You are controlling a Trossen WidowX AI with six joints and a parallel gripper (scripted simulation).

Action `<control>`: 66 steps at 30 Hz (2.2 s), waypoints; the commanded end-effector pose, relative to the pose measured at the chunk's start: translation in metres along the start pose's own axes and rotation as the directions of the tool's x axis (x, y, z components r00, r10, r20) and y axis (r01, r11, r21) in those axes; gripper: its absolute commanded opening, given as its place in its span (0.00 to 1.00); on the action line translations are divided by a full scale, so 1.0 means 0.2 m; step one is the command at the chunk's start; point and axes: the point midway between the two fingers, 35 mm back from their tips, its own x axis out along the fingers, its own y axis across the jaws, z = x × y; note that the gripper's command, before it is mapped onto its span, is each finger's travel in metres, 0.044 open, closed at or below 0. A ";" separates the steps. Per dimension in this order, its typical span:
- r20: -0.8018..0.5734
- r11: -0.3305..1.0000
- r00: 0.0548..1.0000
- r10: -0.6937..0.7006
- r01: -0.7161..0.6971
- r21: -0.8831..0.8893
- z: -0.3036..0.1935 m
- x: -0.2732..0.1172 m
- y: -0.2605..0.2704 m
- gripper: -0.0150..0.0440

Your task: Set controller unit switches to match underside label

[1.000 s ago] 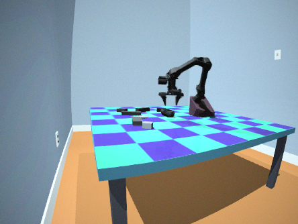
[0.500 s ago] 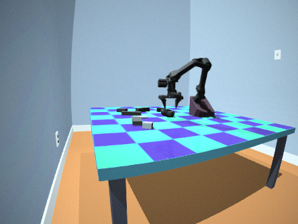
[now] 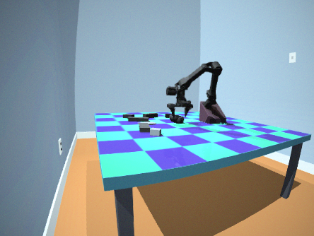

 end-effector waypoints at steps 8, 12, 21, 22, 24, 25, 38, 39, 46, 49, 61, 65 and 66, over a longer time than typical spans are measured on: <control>0.007 1.000 1.000 0.000 -0.001 0.005 0.00 0.05 0.01 0.87; 0.007 1.000 1.000 0.000 -0.001 0.005 0.00 0.05 0.01 0.79; 0.007 1.000 1.000 0.000 -0.001 0.005 0.00 0.05 0.01 0.69; 0.007 1.000 1.000 0.000 -0.001 0.005 0.00 0.05 0.01 0.68; 0.007 1.000 1.000 0.000 -0.001 0.005 0.00 0.05 0.01 0.62; 0.007 1.000 1.000 0.000 -0.001 0.005 0.00 0.05 0.01 0.57; 0.006 1.000 1.000 0.000 0.000 0.004 -0.03 0.05 -0.03 0.25; 0.006 1.000 1.000 0.000 0.000 0.004 -0.04 0.05 -0.03 0.25; 0.006 1.000 1.000 0.000 0.000 0.004 -0.06 0.05 -0.06 0.25; 0.006 1.000 1.000 0.000 0.000 0.004 -0.07 0.05 -0.07 0.25; 0.006 1.000 1.000 -0.001 0.001 0.004 -0.11 0.05 -0.11 0.25; 0.016 1.000 1.000 0.006 -0.007 0.012 -0.10 0.06 -0.09 0.30; 0.016 1.000 1.000 0.006 -0.007 0.012 -0.10 0.06 -0.09 0.34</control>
